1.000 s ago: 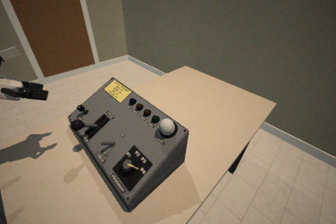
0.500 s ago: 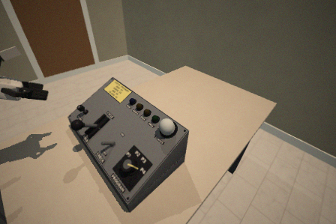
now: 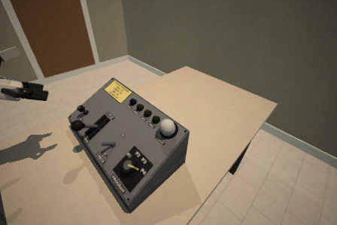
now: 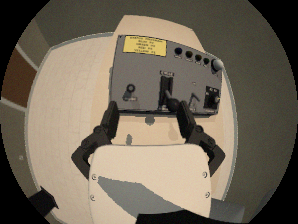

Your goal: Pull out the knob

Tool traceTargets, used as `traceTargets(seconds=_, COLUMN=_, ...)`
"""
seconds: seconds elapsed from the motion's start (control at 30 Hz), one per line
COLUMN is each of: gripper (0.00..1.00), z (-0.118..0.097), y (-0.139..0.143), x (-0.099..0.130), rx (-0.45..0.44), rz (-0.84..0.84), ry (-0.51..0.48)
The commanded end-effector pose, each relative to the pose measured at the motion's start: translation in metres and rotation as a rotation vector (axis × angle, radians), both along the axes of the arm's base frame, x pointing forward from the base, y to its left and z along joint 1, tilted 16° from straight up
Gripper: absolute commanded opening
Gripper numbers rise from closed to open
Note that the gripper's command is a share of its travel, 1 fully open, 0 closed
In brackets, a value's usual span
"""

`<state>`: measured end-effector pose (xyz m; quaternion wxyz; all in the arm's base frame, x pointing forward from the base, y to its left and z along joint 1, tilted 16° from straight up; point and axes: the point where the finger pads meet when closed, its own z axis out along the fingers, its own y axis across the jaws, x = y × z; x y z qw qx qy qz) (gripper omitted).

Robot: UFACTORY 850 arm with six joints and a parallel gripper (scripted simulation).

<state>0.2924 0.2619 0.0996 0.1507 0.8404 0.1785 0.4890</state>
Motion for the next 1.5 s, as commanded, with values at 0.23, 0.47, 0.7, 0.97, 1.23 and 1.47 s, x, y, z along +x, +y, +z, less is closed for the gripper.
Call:
traceTargets(seconds=0.23, gripper=1.0, z=0.0, y=0.001, x=0.0, rx=0.001, rz=0.0, ry=-0.001)
traceTargets(seconds=0.47, gripper=1.0, z=0.0, y=0.001, x=0.0, rx=0.001, rz=0.0, ry=-0.001)
traceTargets(seconds=0.7, gripper=1.0, z=0.001, y=-0.001, x=0.002, rx=0.0, rz=0.0, ry=-0.001)
traceTargets(seconds=0.97, gripper=1.0, z=0.01, y=-0.059, x=0.047, rx=-0.044, rz=0.008, ry=-0.015)
traceTargets(seconds=1.23, gripper=1.0, z=0.014, y=-0.098, x=0.066, rx=-0.06, rz=0.011, ry=-0.015)
traceTargets(seconds=1.47, gripper=1.0, z=0.018, y=-0.141, x=0.076, rx=-0.065, rz=0.014, ry=-0.011)
